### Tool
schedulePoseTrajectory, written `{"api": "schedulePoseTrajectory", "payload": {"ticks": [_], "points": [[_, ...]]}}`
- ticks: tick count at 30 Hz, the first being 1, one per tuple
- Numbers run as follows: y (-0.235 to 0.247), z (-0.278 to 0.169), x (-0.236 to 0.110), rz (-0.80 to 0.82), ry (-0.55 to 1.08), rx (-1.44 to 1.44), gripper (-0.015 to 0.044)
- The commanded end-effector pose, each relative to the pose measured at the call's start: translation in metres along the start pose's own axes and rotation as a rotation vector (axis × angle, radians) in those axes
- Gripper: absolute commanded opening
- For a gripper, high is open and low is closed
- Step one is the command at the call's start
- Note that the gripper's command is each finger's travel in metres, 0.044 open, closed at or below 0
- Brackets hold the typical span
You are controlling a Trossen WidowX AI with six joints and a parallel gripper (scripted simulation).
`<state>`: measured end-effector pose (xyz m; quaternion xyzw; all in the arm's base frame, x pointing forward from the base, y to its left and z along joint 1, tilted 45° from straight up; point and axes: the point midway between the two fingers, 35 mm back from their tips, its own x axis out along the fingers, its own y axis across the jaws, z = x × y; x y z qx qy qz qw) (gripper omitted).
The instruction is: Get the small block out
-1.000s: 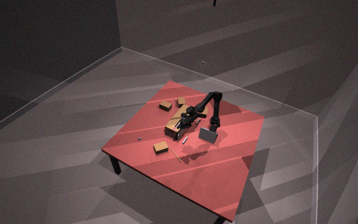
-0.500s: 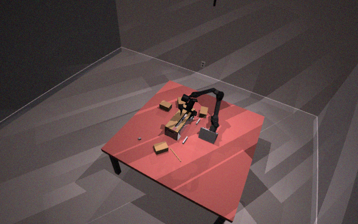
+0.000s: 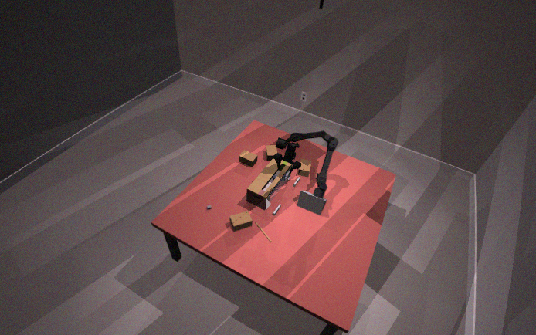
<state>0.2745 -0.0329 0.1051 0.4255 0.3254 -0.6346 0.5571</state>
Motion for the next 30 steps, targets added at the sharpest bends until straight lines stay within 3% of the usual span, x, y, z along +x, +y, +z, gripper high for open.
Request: {"api": "schedulePoseTrajectory", "payload": {"ticks": [1, 30], "points": [[0.0, 0.003, 0.004, -0.003, -0.002, 0.007, 0.04], [0.0, 0.025, 0.046, -0.002, -0.002, 0.007, 0.04]]}}
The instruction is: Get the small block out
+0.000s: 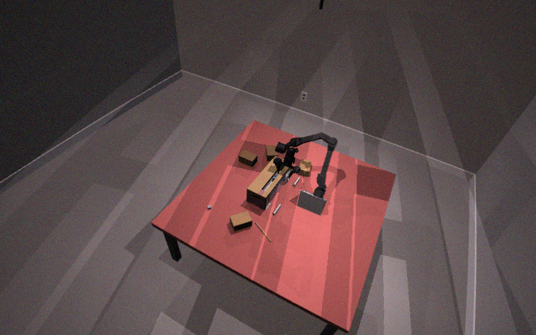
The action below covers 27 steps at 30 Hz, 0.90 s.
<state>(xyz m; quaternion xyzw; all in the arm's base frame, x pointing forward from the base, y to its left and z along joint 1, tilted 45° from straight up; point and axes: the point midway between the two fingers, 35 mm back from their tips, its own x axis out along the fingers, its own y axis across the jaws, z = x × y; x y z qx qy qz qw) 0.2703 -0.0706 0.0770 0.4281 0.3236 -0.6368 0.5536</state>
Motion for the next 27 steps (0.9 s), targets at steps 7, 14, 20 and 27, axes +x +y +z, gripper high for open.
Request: {"api": "schedulePoseTrajectory", "payload": {"ticks": [7, 14, 20, 27], "points": [[-0.001, 0.009, 0.015, 0.002, -0.005, -0.002, 0.04], [-0.003, 0.014, 0.025, 0.002, -0.007, -0.002, 0.04], [-0.003, 0.009, 0.022, -0.001, -0.003, -0.002, 0.04], [-0.004, -0.007, 0.029, -0.003, -0.002, -0.004, 0.04]]}}
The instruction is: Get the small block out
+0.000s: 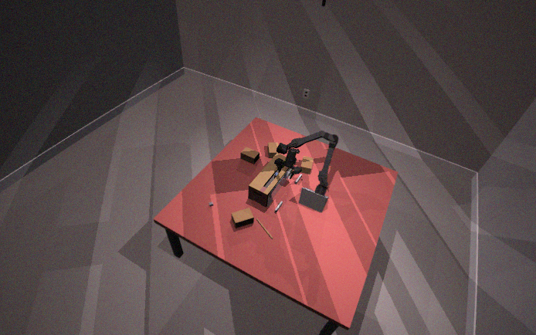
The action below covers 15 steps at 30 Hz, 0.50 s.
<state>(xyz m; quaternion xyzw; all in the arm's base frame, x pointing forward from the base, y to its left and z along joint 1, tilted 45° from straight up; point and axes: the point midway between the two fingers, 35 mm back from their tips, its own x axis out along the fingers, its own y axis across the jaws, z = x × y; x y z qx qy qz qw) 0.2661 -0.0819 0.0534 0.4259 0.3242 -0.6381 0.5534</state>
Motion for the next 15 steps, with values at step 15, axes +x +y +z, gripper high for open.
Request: {"api": "schedulePoseTrajectory", "payload": {"ticks": [15], "points": [[0.0, -0.039, 0.014, 0.001, 0.002, -0.001, 0.04]]}}
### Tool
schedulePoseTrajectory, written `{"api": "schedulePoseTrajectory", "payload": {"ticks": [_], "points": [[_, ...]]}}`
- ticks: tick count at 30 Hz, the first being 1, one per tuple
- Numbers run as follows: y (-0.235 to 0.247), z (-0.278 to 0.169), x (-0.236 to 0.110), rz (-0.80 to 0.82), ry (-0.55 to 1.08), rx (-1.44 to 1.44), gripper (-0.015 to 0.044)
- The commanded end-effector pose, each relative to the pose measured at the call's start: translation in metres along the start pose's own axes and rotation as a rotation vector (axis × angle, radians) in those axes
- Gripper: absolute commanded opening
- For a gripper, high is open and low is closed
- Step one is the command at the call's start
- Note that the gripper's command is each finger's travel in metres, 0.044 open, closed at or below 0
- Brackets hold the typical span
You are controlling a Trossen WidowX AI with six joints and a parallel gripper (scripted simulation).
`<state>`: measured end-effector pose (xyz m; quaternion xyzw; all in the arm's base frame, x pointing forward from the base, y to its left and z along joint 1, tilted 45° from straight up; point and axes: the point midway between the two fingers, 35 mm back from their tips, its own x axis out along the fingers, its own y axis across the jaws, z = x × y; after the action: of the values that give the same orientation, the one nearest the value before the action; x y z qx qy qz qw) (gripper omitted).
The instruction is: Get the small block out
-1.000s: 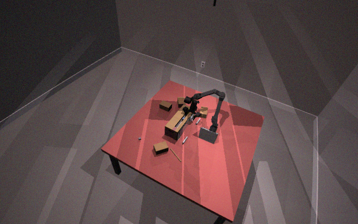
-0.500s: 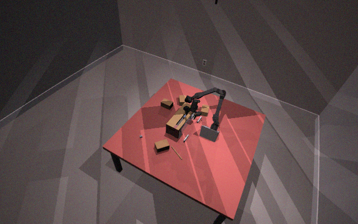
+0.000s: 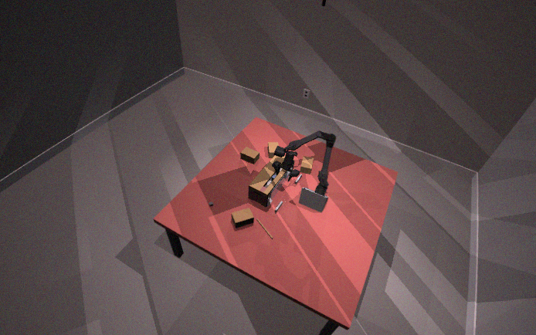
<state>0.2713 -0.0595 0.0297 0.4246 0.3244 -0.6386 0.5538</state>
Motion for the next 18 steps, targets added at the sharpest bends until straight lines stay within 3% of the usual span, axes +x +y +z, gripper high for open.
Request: {"api": "schedulePoseTrajectory", "payload": {"ticks": [1, 18], "points": [[0.0, -0.01, 0.003, 0.002, 0.004, 0.0, 0.04], [0.0, -0.045, 0.016, 0.002, 0.006, 0.0, 0.04]]}}
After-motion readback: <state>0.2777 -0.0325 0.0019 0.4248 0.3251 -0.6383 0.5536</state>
